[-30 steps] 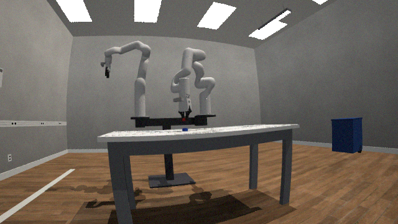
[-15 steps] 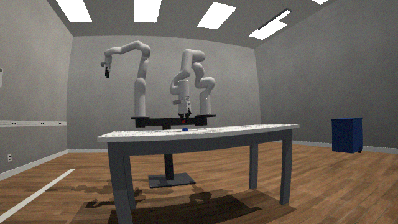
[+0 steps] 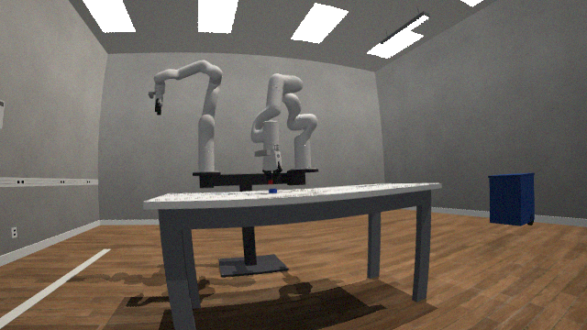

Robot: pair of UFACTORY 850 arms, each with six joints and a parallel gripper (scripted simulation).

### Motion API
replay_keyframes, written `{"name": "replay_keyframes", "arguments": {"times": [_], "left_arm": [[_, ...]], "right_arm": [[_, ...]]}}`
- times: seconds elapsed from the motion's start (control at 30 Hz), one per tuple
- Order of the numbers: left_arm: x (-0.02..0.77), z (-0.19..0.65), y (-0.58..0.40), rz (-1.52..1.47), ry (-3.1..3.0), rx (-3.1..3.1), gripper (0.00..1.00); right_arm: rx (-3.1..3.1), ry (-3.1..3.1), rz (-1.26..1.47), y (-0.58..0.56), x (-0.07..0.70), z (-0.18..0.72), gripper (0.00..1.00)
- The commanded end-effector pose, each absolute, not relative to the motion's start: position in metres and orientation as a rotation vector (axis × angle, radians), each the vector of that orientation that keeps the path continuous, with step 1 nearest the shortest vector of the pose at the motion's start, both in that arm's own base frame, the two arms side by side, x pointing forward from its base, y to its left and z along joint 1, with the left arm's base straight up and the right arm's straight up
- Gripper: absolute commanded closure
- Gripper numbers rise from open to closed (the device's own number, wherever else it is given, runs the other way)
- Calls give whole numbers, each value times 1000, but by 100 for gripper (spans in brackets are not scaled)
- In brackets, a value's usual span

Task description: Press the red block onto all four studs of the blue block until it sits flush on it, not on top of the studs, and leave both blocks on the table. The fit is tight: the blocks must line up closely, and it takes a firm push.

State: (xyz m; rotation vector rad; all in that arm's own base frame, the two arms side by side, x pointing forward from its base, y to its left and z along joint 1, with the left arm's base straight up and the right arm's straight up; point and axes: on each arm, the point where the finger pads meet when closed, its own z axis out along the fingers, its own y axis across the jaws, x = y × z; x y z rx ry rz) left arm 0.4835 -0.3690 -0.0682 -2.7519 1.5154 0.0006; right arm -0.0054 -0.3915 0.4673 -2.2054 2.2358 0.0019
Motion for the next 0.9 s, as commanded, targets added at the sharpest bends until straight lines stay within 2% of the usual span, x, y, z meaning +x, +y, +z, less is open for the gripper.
{"name": "replay_keyframes", "arguments": {"times": [0.0,0.87], "left_arm": [[485,-75,-370,-4,1516,-2752,100],[485,-83,-370,-4,1516,-2752,100]], "right_arm": [[-2206,2237,0,-392,-5,468,0],[-2206,2237,0,-392,-5,468,0]]}}
